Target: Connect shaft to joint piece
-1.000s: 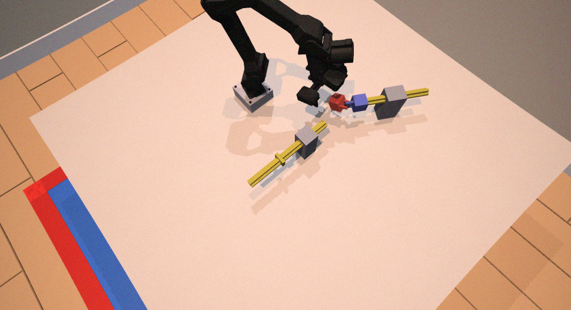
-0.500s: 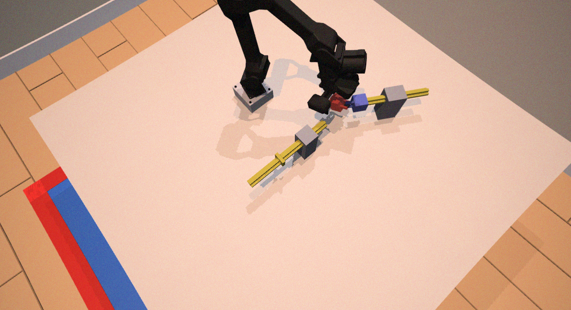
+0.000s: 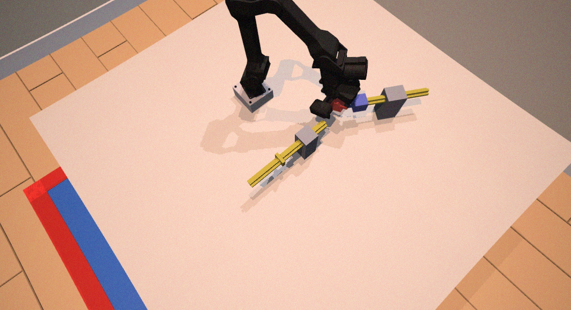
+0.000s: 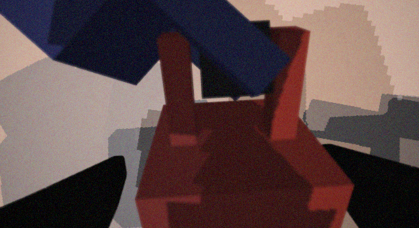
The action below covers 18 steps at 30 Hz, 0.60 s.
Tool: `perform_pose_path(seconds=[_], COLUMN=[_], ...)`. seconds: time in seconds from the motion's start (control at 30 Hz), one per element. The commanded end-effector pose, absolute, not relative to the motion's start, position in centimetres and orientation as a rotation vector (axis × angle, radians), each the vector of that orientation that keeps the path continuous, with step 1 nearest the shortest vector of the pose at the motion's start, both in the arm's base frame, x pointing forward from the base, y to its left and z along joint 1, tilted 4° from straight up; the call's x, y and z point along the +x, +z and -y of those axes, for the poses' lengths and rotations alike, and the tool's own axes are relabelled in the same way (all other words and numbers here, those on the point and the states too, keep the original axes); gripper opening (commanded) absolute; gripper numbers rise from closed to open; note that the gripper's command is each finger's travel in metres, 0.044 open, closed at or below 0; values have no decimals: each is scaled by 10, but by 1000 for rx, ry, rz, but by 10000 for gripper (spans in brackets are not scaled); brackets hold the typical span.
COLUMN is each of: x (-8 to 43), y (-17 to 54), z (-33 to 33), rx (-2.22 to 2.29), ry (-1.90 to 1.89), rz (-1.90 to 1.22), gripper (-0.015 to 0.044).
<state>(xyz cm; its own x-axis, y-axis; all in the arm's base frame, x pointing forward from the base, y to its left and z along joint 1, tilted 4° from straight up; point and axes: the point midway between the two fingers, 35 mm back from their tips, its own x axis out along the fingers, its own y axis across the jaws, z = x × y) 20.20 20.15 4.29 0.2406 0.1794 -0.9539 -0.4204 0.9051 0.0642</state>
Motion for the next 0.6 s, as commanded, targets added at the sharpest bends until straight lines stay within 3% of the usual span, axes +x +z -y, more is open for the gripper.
perform_pose_path(seconds=[0.0, 0.33, 0.57], x=[202, 202, 202], y=[38, 38, 38], z=[-203, -203, -203], rx=[-224, -224, -224], ry=[421, 421, 421], rz=[-1269, -1269, -1269], gripper=[440, 182, 182])
